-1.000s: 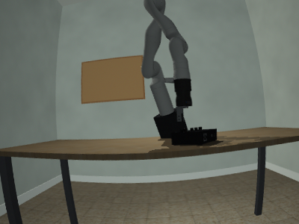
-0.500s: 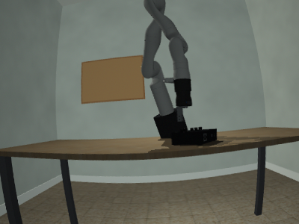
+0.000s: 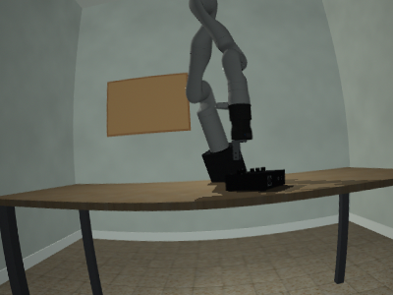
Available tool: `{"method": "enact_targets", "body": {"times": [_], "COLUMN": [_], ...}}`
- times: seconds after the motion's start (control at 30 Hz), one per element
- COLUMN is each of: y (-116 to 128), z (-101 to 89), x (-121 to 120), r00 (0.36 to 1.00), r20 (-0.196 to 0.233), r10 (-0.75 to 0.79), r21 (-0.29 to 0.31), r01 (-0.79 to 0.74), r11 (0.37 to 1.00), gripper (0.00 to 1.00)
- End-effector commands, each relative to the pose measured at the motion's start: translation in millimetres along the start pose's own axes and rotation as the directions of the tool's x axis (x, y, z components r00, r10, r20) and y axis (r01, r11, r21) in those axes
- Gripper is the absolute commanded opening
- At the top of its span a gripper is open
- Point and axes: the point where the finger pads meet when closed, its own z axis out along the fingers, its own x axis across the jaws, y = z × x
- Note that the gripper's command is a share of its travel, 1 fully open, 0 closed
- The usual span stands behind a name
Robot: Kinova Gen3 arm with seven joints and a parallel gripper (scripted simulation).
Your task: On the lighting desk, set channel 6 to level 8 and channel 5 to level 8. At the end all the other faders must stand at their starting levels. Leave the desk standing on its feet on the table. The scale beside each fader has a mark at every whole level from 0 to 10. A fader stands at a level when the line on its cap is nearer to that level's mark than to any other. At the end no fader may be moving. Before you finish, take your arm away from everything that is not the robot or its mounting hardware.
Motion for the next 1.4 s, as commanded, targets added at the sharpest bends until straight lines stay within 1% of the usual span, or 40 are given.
{"method": "enact_targets", "body": {"times": [0.0, 0.53, 1.37], "y": [1, 1, 1], "z": [1.1, 4.7, 21.2], "x": [0, 0, -1], "r00": [1.0, 1.0, 1.0], "r20": [-0.001, 0.002, 0.002], "r10": [-0.018, -0.018, -0.017], "r21": [-0.004, -0.005, -0.005], "r01": [0.018, 0.018, 0.017], "r11": [1.0, 1.0, 1.0], "gripper": [0.0, 0.0, 0.0]}}
